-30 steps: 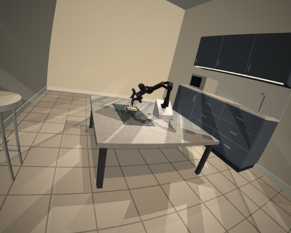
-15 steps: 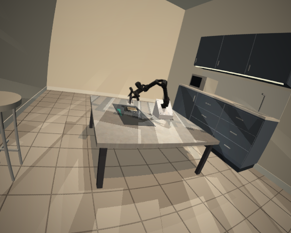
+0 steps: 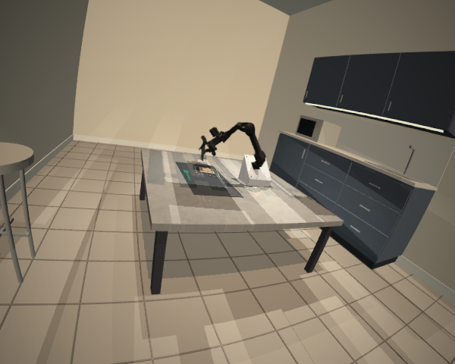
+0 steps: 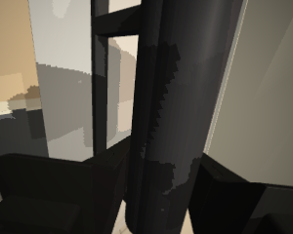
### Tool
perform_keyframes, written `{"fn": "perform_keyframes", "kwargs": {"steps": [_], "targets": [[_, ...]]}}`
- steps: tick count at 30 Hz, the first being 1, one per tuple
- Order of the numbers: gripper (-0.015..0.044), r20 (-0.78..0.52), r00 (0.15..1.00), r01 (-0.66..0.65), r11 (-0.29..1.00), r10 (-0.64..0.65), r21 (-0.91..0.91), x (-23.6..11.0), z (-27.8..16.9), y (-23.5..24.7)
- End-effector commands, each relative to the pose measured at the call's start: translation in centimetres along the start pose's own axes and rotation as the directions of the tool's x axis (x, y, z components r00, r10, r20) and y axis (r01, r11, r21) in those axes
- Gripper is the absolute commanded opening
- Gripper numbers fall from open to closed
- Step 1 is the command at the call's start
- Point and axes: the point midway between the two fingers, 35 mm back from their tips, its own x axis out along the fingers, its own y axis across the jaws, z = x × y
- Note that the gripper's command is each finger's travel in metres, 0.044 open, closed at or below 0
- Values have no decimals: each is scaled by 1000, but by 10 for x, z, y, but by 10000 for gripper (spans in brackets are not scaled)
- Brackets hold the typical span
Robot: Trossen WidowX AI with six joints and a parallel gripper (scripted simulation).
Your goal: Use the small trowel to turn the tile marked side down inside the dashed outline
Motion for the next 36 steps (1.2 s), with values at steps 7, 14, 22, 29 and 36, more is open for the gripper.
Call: {"fn": "perform_keyframes", "kwargs": {"steps": [7,14,22,29,36], "targets": [[0,18,999,35,999,-35,-2,1,-62,14],[0,32,998,55,998,-55,2,3,-100,34],[0,50,995,86,996,-87,8,5,-139,64],[0,53,994,93,996,-94,10,5,-146,70],[0,53,994,93,996,-94,10,5,-146,70]]}}
